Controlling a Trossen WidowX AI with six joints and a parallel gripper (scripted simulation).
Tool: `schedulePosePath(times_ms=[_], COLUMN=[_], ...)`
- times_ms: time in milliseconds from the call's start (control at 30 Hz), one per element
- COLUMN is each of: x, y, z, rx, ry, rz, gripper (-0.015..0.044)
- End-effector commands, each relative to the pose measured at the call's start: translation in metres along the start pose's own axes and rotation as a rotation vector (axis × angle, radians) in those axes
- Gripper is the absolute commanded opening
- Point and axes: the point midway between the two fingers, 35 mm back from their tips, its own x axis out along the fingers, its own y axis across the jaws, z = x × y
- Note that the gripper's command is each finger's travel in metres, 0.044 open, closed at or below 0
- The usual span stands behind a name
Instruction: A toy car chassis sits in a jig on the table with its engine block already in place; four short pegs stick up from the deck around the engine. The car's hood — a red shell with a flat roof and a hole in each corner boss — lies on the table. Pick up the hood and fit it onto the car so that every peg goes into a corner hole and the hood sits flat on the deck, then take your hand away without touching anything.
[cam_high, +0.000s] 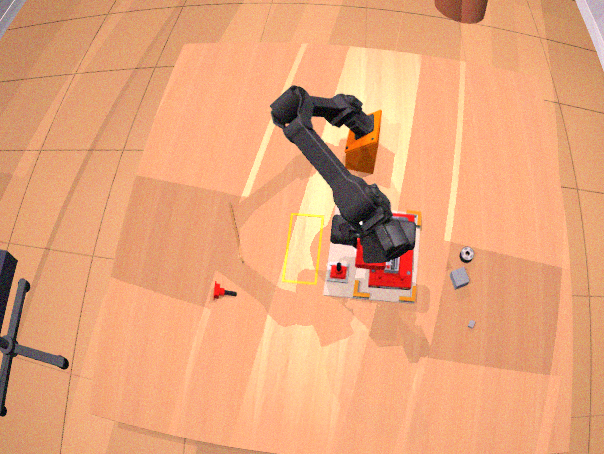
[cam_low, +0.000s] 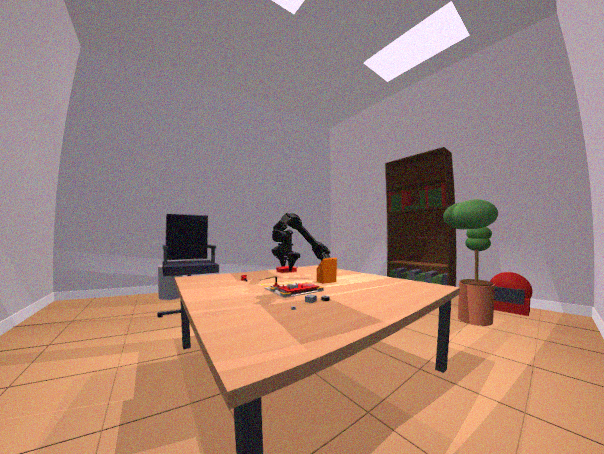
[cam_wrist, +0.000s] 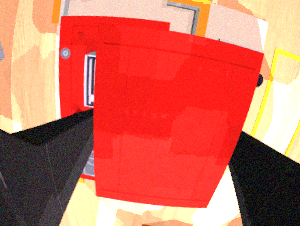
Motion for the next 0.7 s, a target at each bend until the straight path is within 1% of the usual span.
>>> schedulePosePath(times_ms=[0,200,400,533,667], x=[0.000,0.003,0.005,0.018,0.042], y=[0.024,0.055,0.056,0.055,0.057], z=[0.000,-0.004,-0.005,-0.005,-0.004], rx=[-0.002,-0.006,-0.006,-0.006,-0.006], ry=[-0.001,0.002,0.002,0.002,0.002], rz=[-0.002,-0.013,-0.015,-0.015,-0.016], gripper=[0.0000,0.0000,0.0000,0.0000,0.0000])
